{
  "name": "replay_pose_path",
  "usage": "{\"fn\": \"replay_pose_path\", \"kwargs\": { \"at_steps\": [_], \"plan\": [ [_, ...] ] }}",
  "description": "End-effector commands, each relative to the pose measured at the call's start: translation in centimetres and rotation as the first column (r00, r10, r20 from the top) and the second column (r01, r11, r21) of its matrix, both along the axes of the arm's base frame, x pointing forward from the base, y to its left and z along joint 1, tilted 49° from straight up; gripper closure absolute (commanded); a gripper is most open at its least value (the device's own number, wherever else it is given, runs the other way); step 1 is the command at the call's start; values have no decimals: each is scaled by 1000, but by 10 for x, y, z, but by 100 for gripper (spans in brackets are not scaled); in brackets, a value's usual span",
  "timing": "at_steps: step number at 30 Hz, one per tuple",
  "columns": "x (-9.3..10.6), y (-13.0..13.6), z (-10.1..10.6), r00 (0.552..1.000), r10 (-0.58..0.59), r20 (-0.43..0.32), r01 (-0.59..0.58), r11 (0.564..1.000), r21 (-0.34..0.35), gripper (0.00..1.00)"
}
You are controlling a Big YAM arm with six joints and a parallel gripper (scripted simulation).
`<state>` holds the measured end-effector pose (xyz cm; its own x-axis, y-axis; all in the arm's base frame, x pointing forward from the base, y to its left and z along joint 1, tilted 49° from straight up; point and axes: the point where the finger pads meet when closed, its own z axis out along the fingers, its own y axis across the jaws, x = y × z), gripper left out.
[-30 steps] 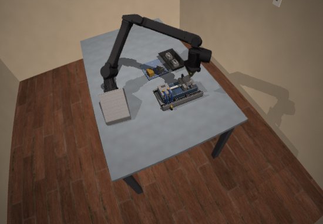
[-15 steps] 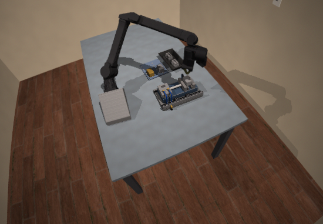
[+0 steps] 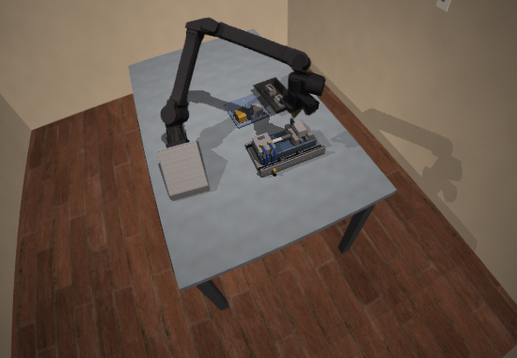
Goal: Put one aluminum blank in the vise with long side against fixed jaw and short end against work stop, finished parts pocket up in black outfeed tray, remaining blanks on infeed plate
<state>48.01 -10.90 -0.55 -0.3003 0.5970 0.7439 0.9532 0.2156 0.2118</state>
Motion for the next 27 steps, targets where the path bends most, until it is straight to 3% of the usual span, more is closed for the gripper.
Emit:
{"fn": "replay_pose_path", "kwargs": {
  "at_steps": [1,27],
  "plan": [
    [4,9,6,986,-116,-120,111,993,-52,100],
    [-1,12,-7,982,-110,-154,105,994,-35,100]
  ]
}}
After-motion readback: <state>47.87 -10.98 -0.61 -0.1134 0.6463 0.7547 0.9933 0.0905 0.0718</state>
